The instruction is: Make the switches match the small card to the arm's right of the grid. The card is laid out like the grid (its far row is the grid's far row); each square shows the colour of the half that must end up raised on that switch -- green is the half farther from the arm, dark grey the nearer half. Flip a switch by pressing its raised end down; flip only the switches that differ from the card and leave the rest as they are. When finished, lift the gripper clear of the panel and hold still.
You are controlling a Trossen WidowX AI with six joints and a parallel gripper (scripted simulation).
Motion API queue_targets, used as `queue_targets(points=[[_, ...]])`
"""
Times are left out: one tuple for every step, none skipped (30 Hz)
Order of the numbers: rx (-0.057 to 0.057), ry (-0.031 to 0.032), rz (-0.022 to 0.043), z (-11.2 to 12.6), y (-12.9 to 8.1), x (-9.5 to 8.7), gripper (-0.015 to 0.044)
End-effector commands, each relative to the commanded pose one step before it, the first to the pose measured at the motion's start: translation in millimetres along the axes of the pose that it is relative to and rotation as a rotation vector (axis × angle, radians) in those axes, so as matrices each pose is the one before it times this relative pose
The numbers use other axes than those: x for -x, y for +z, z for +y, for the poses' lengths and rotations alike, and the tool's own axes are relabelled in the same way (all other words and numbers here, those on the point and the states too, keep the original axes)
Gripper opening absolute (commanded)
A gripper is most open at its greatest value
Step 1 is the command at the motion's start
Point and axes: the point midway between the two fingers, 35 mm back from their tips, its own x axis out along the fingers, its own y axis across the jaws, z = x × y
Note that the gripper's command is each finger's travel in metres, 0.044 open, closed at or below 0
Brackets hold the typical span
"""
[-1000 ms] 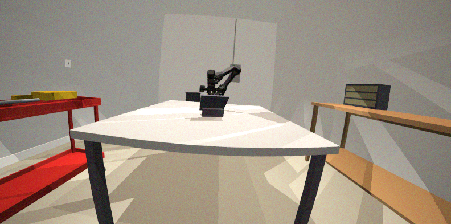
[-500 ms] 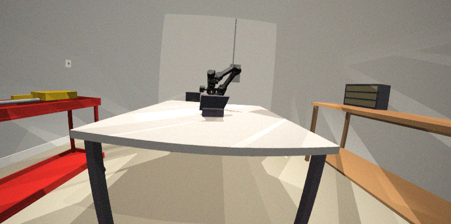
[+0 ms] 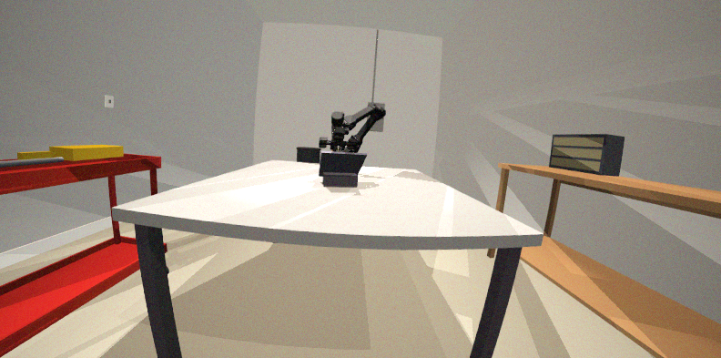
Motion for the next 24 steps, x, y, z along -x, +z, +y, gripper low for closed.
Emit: queue_targets(points=[[-0.0029, -0.00441, 0.00033, -0.63, -0.22, -0.78, 0.0000], [0.0000, 0.00001, 0.00000, 0.00, 0.00, -0.13, 0.0000], [0.0000, 0.00001, 0.00000, 0.00, 0.00, -0.13, 0.0000], [0.0000, 0.00001, 0.00000, 0.00, 0.00, -0.13, 0.0000], [0.0000, 0.00001, 0.00000, 0.00, 0.00, -0.13, 0.0000], [0.0000, 0.00001, 0.00000, 0.00, 0.00, -0.13, 0.0000], [0.0000, 0.00001, 0.00000, 0.00, 0.00, -0.13, 0.0000], [0.0000, 0.00001, 0.00000, 0.00, 0.00, -0.13, 0.0000], [0.0000, 0.00001, 0.00000, 0.00, 0.00, -0.13, 0.0000], [0.0000, 0.00001, 0.00000, 0.00, 0.00, -0.13, 0.0000], [0.0000, 0.00001, 0.00000, 0.00, 0.00, -0.13, 0.0000], [0.0000, 0.00001, 0.00000, 0.00, 0.00, -0.13, 0.0000], [0.0000, 0.00001, 0.00000, 0.00, 0.00, -0.13, 0.0000], [0.0000, 0.00001, 0.00000, 0.00, 0.00, -0.13, 0.0000], [0.0000, 0.00001, 0.00000, 0.00, 0.00, -0.13, 0.0000], [0.0000, 0.00001, 0.00000, 0.00, 0.00, -0.13, 0.0000], [0.0000, 0.00001, 0.00000, 0.00, 0.00, -0.13, 0.0000], [0.0000, 0.00001, 0.00000, 0.00, 0.00, -0.13, 0.0000], [0.0000, 0.00000, -0.00001, 0.00, 0.00, -0.13, 0.0000], [0.0000, 0.00001, 0.00000, 0.00, 0.00, -0.13, 0.0000], [0.0000, 0.00001, 0.00000, 0.00, 0.00, -0.13, 0.0000], [0.0000, 0.00001, 0.00000, 0.00, 0.00, -0.13, 0.0000], [0.0000, 0.00001, 0.00000, 0.00, 0.00, -0.13, 0.0000], [0.0000, 0.00001, 0.00000, 0.00, 0.00, -0.13, 0.0000]])
